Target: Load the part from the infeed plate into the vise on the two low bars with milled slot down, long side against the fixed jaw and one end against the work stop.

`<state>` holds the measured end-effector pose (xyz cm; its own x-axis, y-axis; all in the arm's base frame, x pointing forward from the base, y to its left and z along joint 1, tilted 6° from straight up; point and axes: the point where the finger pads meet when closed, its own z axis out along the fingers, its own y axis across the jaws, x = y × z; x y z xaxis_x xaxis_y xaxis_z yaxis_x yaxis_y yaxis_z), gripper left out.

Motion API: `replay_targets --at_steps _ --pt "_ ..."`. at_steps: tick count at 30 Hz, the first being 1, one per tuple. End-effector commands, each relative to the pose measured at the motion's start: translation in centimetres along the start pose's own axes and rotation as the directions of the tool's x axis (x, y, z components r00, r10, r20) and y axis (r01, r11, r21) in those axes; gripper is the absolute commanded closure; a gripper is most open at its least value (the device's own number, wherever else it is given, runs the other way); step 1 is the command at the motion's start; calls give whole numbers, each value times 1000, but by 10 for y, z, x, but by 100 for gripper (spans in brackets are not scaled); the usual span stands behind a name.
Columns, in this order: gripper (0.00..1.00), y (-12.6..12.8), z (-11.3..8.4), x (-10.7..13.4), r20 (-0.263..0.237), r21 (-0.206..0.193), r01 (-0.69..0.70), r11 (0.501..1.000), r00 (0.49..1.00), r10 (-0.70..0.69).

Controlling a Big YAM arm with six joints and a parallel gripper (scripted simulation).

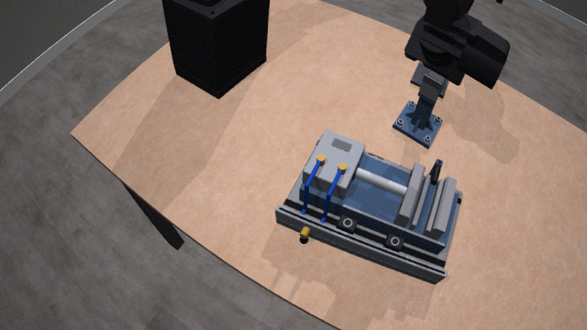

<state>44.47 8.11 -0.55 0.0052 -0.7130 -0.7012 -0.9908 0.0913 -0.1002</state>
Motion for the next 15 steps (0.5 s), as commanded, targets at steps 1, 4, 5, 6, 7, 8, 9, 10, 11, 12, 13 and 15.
replay_targets --at_steps 1,4,5,6,7,8,9,10,11,12,13,15 --pt "100 -13 -15 -9 2 34 27 999 1000 -27" --pt "100 -13 -15 -9 2 34 27 999 1000 -27" --pt "100 -13 -15 -9 2 34 27 999 1000 -27" --pt "100 -13 -15 -9 2 34 27 999 1000 -27" --pt "100 -13 -15 -9 2 34 27 999 1000 -27" --pt "100 -13 -14 -9 2 34 27 999 1000 -27" --pt "100 -13 -14 -9 2 34 27 999 1000 -27" --pt "100 -13 -14 -9 2 34 27 999 1000 -27" --pt "100 -13 -14 -9 1 34 27 999 1000 -27" --pt "100 -13 -14 -9 1 33 27 999 1000 -27" --pt "100 -13 -14 -9 0 33 26 999 1000 -26" --pt "100 -12 -13 -9 -2 32 25 999 1000 -25"
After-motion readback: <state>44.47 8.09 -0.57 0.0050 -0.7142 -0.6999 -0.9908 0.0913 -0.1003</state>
